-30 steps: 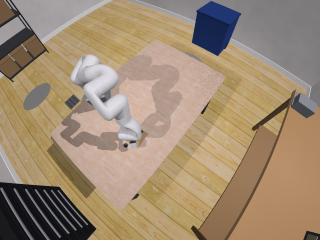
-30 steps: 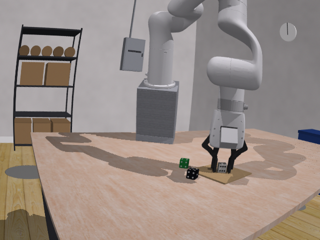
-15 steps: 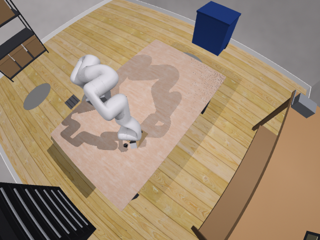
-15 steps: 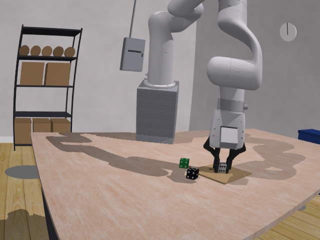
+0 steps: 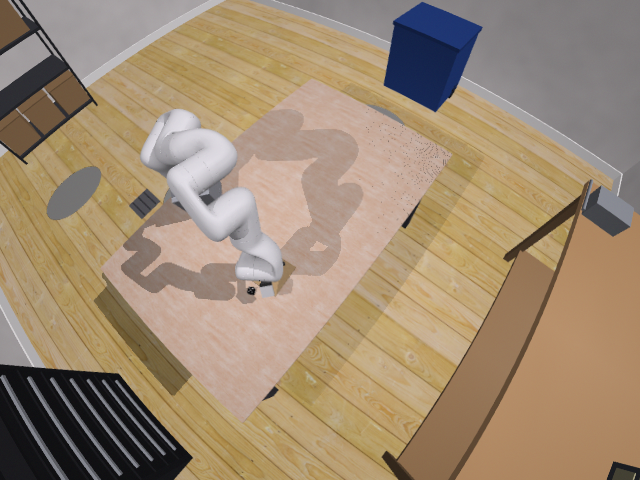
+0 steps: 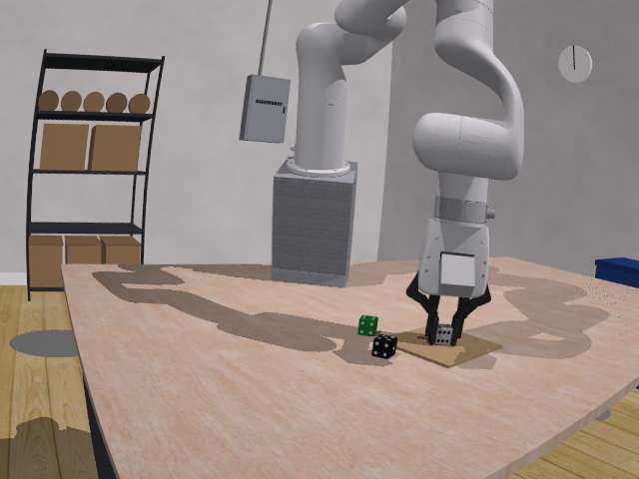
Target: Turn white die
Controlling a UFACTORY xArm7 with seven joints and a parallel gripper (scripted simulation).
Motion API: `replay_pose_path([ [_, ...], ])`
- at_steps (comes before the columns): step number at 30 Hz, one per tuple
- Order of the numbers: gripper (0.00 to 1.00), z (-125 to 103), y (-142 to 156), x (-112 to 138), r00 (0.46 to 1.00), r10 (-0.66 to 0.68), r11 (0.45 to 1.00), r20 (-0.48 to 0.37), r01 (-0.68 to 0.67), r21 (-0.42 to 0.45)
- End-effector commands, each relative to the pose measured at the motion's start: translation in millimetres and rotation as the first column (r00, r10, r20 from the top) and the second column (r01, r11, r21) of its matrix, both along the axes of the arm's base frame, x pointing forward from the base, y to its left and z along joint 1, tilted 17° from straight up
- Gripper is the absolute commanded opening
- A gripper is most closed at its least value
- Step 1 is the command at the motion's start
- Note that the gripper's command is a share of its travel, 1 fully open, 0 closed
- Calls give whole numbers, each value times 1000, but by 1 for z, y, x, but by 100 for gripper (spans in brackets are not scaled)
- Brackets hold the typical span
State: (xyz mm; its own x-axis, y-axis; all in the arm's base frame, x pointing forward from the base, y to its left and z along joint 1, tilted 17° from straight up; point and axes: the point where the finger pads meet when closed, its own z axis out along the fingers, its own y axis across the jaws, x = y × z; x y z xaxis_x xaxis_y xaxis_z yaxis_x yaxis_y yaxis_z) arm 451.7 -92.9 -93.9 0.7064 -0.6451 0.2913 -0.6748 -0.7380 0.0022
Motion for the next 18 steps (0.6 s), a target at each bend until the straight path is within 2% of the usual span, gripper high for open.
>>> replay_pose_path([
  [1, 21, 1, 0, 1, 1000, 0, 1000, 3, 0, 0],
  [13, 21, 2, 0, 1, 1000, 0, 1000, 3, 0, 0],
  [18, 21, 17, 3, -2, 1000, 0, 1000, 3, 0, 0],
])
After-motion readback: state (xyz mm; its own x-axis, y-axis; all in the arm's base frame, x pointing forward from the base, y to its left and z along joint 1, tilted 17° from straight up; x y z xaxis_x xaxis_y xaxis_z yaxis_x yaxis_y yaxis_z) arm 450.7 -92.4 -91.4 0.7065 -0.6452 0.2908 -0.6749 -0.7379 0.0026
